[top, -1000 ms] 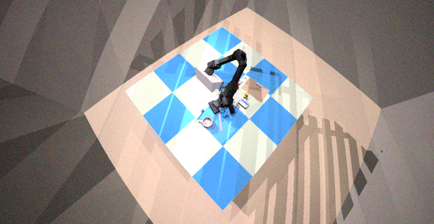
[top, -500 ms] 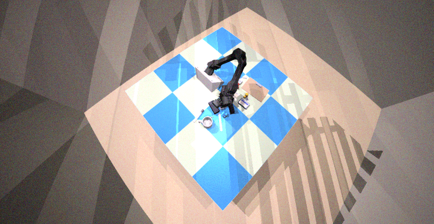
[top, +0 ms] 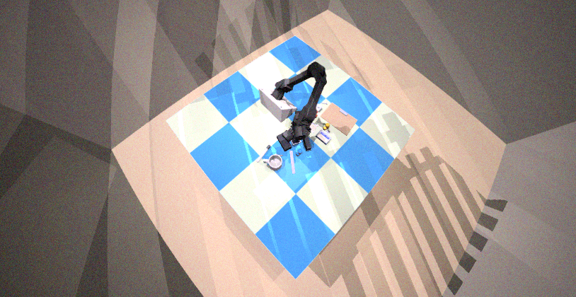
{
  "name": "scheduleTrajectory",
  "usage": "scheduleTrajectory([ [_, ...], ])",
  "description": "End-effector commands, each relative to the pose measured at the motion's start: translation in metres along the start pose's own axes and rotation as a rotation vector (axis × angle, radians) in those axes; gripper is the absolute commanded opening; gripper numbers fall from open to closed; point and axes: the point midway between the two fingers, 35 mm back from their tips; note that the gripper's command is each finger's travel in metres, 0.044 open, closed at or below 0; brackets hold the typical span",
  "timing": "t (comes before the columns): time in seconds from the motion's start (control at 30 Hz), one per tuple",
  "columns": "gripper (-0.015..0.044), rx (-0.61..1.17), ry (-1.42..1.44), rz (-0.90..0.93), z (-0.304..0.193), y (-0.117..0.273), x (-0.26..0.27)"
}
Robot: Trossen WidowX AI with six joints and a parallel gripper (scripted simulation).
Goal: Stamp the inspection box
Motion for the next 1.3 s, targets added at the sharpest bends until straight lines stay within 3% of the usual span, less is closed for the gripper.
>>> scheduleTrajectory([
  [0.0,0.0,-0.005,0.009,-0.009,0.001,0.011,-0.001],
  [0.23,0.0,-0.005,-0.009,-0.009,0.001,0.015,0.001],
  [1.27,0.0,-0.016,-0.859,-0.015,0.025,0.017,0.081],
])
Point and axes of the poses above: the point midway between the two fingers, 35 mm back from their tips, its own y axis back along the fingers, its own x axis across the jaws, z = x × y, and after that the axes turned 8 degrees about y, right-handed
